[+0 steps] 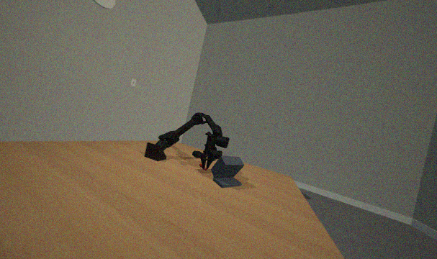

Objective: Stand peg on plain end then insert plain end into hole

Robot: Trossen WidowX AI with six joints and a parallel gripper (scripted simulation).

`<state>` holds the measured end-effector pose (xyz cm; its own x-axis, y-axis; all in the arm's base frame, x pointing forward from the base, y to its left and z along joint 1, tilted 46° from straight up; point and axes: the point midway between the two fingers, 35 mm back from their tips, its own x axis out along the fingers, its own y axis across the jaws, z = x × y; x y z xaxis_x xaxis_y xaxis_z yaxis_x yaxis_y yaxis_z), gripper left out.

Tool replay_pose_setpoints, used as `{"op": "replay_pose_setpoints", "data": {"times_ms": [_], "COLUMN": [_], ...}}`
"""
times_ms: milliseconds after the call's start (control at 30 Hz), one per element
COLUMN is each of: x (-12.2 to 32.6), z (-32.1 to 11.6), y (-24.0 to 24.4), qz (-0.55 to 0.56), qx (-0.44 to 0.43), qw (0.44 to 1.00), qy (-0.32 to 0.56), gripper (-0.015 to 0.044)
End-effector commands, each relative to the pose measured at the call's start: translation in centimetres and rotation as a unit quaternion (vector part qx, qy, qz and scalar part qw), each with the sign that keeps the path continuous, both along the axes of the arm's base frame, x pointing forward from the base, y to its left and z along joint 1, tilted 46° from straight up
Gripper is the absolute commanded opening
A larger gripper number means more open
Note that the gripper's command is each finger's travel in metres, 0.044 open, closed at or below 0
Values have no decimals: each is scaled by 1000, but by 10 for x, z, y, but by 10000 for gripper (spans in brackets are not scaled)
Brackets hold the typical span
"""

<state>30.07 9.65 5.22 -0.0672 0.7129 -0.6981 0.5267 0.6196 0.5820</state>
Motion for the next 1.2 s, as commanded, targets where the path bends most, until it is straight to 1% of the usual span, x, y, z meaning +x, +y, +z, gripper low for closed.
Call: {"op": "replay_pose_setpoints", "data": {"times_ms": [0,200,400,1167], "x": [0,0,0,-6], "z": [0,0,0,13], "y": [0,0,0,-7], "qz": [-2,-2,-3,-61], "qx": [1,1,-1,-55], "qw": [1000,1000,1000,995], "qy": [1,1,-1,-63], "gripper": [90,50,49,49]}}
